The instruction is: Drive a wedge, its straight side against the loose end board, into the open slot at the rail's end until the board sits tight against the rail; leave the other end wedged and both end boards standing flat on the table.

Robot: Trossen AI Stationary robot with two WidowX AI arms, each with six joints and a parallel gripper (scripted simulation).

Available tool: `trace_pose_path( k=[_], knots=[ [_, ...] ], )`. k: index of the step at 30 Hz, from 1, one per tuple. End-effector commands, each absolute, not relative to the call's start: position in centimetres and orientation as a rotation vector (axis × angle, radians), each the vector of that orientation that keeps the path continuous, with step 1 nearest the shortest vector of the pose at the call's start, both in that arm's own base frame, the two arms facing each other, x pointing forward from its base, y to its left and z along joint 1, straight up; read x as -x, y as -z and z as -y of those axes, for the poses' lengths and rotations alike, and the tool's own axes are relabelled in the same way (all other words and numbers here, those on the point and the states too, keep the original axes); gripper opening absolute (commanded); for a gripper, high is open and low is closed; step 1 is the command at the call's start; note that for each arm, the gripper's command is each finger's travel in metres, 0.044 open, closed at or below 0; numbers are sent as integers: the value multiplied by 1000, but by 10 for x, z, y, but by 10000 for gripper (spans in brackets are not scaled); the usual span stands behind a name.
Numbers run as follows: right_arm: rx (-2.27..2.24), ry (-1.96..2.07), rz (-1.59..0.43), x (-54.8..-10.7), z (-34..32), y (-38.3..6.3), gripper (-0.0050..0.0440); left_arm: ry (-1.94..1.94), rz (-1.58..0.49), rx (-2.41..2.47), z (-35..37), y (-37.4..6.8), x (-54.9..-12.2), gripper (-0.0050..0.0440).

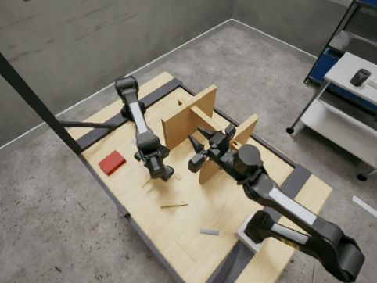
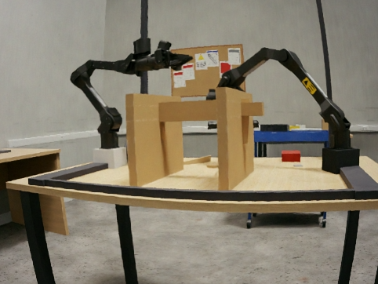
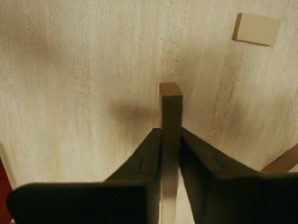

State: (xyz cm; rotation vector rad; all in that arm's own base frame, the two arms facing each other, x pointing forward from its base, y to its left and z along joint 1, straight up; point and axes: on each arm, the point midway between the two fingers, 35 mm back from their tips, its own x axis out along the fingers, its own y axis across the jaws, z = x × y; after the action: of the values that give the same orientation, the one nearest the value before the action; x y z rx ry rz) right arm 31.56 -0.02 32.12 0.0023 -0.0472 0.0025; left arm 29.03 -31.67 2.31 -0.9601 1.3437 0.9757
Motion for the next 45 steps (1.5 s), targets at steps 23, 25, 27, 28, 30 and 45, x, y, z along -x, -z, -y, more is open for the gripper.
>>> trace_pose_path(
  k=[23, 25, 27, 28, 30, 45],
  knots=[
    [-3, -7, 44, -315, -1, -319, 180, -322, -1519, 386, 293, -43, -313, 10],
    [-3, -7, 44, -315, -1, -319, 180, -259, -1526, 323, 290, -43, -315, 10],
    [-3, -7, 44, -315, -1, -319, 180, -197, -1532, 260, 287, -43, -316, 10],
    [-3, -7, 44, -315, -1, -319, 180, -166, -1534, 228, 286, -43, -317, 10],
    [-3, -7, 44, -315, -1, -319, 180, -103, -1536, 164, 284, -43, -319, 10],
    [-3, -7, 44, -315, -1, -319, 180, 161, -1529, -110, 271, -43, -326, 10]
  ],
)
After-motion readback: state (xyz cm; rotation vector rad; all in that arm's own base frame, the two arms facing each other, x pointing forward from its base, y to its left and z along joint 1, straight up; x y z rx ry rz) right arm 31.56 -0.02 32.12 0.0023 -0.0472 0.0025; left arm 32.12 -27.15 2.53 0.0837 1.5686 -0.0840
